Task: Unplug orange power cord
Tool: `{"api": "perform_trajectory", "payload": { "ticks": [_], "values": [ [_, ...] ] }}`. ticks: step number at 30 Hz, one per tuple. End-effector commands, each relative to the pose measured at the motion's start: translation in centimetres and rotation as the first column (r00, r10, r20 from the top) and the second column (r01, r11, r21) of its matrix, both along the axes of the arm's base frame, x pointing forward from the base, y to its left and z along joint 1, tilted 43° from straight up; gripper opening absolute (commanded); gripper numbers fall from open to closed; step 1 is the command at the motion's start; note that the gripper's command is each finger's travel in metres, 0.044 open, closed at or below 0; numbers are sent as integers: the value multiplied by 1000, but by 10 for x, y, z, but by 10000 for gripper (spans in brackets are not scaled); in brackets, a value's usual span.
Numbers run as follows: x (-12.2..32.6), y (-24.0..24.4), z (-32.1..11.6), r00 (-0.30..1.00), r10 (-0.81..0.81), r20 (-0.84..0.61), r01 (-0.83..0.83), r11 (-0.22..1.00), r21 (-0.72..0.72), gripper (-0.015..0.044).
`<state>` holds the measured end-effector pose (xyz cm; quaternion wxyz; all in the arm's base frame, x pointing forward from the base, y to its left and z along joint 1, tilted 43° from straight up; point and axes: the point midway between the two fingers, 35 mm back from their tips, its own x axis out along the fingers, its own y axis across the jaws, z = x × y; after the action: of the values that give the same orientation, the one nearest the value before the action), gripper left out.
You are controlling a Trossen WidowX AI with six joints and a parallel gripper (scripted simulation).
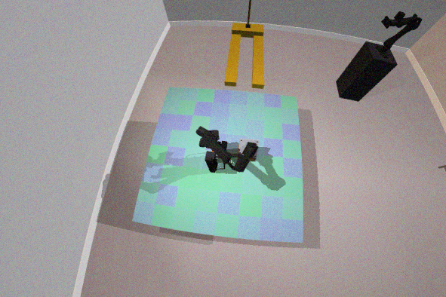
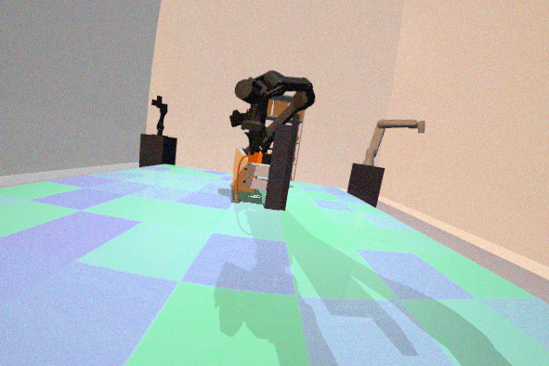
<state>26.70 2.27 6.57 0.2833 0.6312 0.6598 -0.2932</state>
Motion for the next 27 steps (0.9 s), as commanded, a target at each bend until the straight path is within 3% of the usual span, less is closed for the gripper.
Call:
{"api": "perform_trajectory", "payload": {
  "ticks": [1, 27],
  "values": [
    [0, 0, 0, 1000, 0, 0, 0, 1000, 0, 0],
    [2, -32, -25, 1000, -3, 0, 3, 1000, -4, 0]
  ]
}}
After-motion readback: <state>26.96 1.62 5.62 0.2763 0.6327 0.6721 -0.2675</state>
